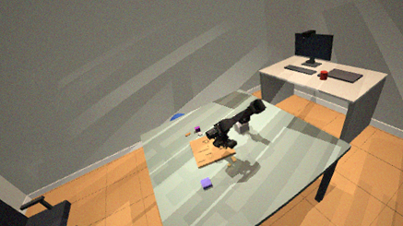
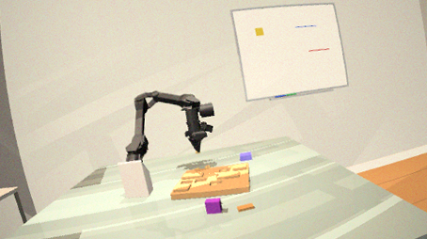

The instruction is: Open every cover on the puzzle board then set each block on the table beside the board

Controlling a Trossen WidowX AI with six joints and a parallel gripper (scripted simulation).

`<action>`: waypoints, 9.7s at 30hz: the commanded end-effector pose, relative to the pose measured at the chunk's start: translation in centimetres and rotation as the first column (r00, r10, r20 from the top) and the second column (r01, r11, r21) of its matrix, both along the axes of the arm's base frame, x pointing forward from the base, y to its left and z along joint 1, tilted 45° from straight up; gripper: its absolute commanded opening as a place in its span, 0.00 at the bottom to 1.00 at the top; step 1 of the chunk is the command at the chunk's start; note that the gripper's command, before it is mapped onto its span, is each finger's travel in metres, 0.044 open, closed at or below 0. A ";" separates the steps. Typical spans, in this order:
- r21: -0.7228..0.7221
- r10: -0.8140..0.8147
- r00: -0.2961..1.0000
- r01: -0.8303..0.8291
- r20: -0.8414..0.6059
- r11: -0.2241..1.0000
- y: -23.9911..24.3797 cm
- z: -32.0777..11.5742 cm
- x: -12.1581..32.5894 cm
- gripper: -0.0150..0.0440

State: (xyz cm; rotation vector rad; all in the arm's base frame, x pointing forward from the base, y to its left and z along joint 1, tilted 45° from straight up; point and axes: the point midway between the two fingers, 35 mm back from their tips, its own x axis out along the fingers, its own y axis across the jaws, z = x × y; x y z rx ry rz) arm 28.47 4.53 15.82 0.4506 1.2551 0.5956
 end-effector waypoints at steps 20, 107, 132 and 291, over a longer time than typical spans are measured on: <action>0.048 0.003 1.000 -0.004 0.019 0.999 5.5 5.5 -2.4 0.39; 0.058 0.006 0.999 -0.008 0.031 0.998 12.7 -1.5 0.0 0.97; 0.050 0.003 1.000 -0.004 0.020 0.999 7.4 3.5 -1.8 1.00; -0.577 -0.376 -0.507 0.811 -0.776 0.097 -4.7 -9.3 10.4 0.48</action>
